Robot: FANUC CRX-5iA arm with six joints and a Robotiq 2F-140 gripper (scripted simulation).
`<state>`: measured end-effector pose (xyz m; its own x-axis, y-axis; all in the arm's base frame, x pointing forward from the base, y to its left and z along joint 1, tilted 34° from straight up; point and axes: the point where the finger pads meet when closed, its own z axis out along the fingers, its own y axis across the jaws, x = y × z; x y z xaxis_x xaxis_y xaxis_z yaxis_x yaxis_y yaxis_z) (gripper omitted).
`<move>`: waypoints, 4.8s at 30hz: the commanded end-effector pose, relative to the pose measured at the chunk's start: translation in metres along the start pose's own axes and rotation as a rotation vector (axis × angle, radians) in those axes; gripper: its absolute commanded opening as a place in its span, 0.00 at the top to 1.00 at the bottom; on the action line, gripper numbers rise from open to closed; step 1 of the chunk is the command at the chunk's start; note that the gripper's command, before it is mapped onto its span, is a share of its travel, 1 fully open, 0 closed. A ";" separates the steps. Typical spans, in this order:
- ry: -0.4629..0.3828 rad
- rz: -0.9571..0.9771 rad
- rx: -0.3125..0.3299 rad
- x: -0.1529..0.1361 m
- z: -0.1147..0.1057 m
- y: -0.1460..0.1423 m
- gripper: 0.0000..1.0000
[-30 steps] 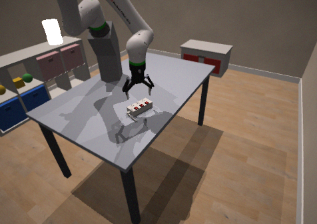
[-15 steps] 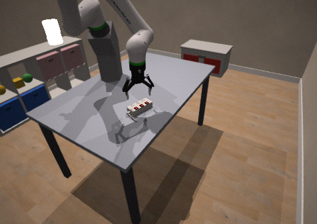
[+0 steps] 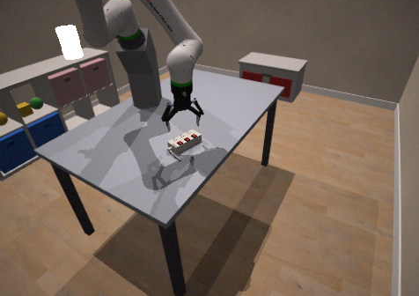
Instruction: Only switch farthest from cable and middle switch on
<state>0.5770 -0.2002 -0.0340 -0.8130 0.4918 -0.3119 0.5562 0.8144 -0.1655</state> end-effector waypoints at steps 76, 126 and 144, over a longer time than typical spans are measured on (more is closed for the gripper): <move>-0.233 -0.618 0.081 0.007 -0.051 0.010 0.00; -0.042 1.798 -0.201 0.005 -0.016 0.010 0.00; 0.166 2.682 -0.237 0.007 -0.004 0.011 0.00</move>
<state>0.5763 -0.1864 -0.0330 0.9388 0.0677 0.3378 -0.0052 -0.9776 0.2105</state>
